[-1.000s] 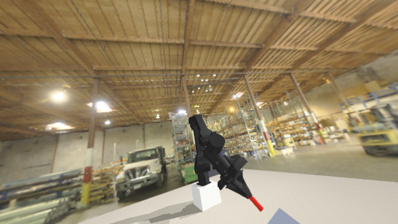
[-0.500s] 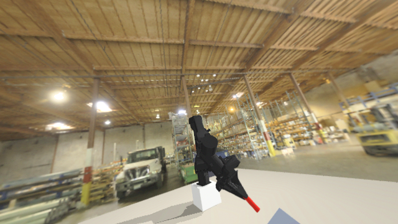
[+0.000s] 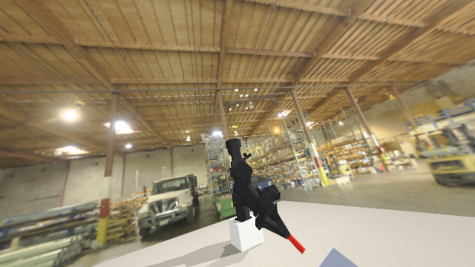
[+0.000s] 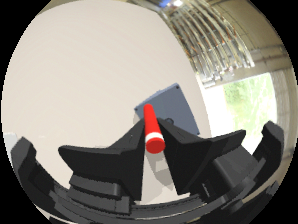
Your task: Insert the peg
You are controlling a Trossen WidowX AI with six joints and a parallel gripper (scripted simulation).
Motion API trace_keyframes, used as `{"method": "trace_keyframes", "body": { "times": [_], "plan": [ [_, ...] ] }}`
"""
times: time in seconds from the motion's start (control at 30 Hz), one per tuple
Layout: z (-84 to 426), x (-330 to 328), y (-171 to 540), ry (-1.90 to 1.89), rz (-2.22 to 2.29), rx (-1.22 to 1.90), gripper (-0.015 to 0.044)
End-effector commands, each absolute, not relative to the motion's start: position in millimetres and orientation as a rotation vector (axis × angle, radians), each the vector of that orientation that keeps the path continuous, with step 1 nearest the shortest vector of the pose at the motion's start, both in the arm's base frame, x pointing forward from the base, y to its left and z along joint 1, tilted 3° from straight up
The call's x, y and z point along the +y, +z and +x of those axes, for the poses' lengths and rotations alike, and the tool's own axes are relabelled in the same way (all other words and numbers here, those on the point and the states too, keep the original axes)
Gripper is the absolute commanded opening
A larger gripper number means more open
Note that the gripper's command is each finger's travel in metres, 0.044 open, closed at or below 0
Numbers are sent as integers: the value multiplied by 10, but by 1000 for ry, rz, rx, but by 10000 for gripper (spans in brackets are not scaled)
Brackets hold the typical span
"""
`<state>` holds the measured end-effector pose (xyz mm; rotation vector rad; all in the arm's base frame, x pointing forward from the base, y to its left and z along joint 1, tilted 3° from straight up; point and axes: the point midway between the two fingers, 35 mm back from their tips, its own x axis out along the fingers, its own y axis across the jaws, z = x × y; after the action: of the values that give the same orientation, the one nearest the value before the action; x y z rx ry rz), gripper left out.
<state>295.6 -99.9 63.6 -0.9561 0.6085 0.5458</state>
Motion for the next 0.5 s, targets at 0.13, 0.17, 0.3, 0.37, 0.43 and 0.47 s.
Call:
{"method": "trace_keyframes", "body": {
  "times": [0.13,0.17,0.3,0.37,0.43,0.47],
  "plan": [
    [2899,-1064,633,501,-923,593,0],
    [2894,-1073,634,496,-920,591,0],
    [2871,-1110,638,474,-908,584,0],
    [2859,-1128,641,463,-902,580,0],
    [2847,-1146,643,452,-897,576,0],
    [2841,-1154,645,446,-894,574,0]
  ]
}}
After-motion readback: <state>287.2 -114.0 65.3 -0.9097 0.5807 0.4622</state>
